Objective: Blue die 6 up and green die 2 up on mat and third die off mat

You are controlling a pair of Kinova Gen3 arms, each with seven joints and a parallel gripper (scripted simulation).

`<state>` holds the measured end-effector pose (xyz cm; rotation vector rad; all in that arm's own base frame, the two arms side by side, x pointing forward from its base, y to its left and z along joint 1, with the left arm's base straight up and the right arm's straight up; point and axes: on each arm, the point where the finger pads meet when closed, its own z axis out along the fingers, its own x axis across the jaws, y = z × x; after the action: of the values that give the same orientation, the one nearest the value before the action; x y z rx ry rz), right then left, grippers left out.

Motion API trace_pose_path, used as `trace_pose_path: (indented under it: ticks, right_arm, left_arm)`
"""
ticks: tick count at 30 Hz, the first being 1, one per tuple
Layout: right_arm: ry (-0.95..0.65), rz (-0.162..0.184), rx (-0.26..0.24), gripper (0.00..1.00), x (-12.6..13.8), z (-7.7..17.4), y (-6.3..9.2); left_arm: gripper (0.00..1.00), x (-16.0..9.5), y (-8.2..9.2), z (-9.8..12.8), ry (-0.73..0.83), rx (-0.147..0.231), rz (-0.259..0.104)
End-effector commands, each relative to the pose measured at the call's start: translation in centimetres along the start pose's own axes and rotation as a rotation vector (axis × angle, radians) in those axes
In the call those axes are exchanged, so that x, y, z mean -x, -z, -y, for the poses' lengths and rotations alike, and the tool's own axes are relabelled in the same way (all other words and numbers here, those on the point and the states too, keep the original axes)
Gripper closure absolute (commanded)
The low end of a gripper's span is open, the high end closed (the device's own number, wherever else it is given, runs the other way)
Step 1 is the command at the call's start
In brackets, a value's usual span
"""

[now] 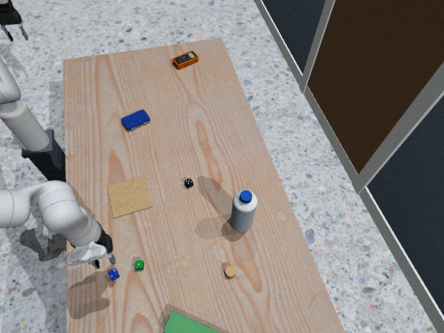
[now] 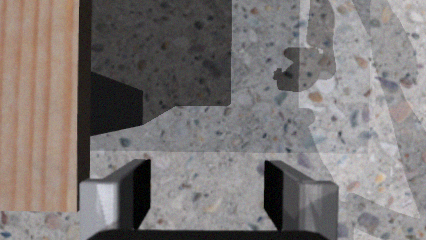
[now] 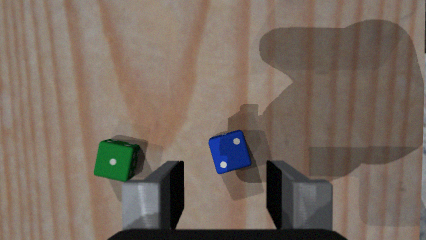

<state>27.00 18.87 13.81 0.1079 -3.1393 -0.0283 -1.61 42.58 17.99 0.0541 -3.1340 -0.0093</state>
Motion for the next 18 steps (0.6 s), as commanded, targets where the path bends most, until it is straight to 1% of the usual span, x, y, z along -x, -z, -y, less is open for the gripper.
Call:
trace_pose_path:
  ticks: [1, 9, 10, 18]
  right_arm:
    - [0.005, -0.001, -0.015, 0.21, -0.1, -0.25, 0.06]
    - [0.005, 0.0, -0.018, 0.21, -0.1, -0.26, 0.08]
    - [0.005, 0.0, -0.018, 0.0, -0.1, -0.26, 0.08]
    - [0.005, 0.0, -0.018, 0.0, -0.1, -0.26, 0.08]
  left_arm:
    - [0.0, 0.23, 0.05, 0.11, -0.002, -0.006, 0.007]
    - [0.0, 0.23, 0.05, 0.11, -0.002, -0.006, 0.007]
    - [0.0, 0.23, 0.05, 0.11, -0.002, -0.006, 0.007]
    - [0.0, 0.23, 0.05, 0.11, -0.002, -0.006, 0.007]
